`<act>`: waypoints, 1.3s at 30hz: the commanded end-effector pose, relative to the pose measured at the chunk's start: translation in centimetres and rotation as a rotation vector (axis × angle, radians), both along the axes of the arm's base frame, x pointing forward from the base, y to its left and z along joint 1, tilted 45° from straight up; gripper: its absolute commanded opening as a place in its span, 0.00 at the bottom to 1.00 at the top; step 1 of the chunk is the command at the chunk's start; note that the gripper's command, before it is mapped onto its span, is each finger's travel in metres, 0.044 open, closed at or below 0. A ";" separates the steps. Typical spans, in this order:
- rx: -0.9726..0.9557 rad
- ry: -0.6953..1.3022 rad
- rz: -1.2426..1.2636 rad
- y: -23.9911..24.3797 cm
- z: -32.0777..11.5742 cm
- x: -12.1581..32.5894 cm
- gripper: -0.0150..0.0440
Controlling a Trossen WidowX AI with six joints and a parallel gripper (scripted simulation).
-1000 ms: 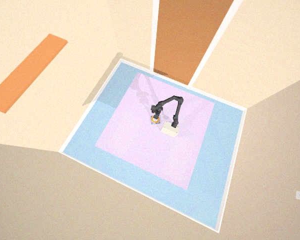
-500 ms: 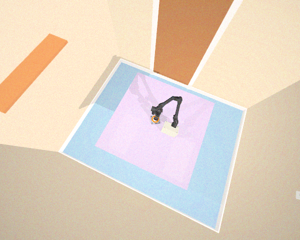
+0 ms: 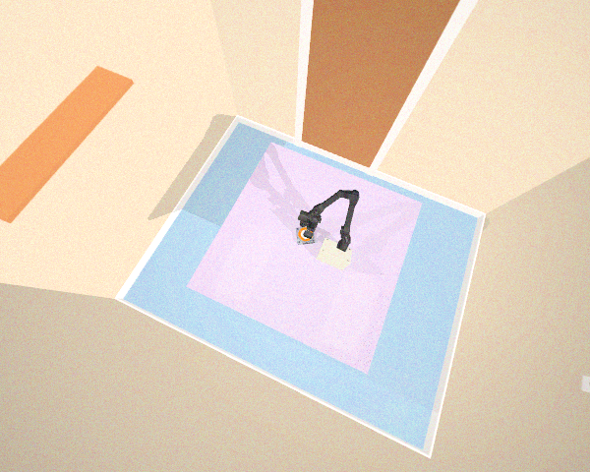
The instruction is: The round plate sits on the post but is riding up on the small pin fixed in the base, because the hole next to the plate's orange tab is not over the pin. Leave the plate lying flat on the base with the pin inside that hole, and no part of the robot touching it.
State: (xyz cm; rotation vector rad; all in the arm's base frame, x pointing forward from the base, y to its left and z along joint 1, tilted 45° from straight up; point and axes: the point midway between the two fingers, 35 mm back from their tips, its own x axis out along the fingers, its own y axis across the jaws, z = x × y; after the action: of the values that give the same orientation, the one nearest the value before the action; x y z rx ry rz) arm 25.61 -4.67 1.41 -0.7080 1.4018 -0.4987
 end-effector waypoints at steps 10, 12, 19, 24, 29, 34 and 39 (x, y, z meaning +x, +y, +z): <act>0.002 0.000 -0.003 0.5 -1.0 -1.7 0.25; 0.002 0.000 -0.003 0.6 -1.1 -1.9 0.25; 0.002 0.001 -0.003 1.0 -1.5 -2.4 0.25; 0.002 0.001 -0.003 1.3 -1.9 -2.6 0.25; 0.002 0.001 -0.003 1.6 -2.1 -2.8 0.25; 0.003 0.001 -0.003 2.0 -2.4 -3.1 0.25; 0.003 0.001 -0.003 2.5 -2.7 -3.2 0.25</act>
State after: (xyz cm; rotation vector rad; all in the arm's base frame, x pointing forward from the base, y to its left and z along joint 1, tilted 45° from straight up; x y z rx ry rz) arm 22.55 -2.57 -0.96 -0.7083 1.4010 -0.4996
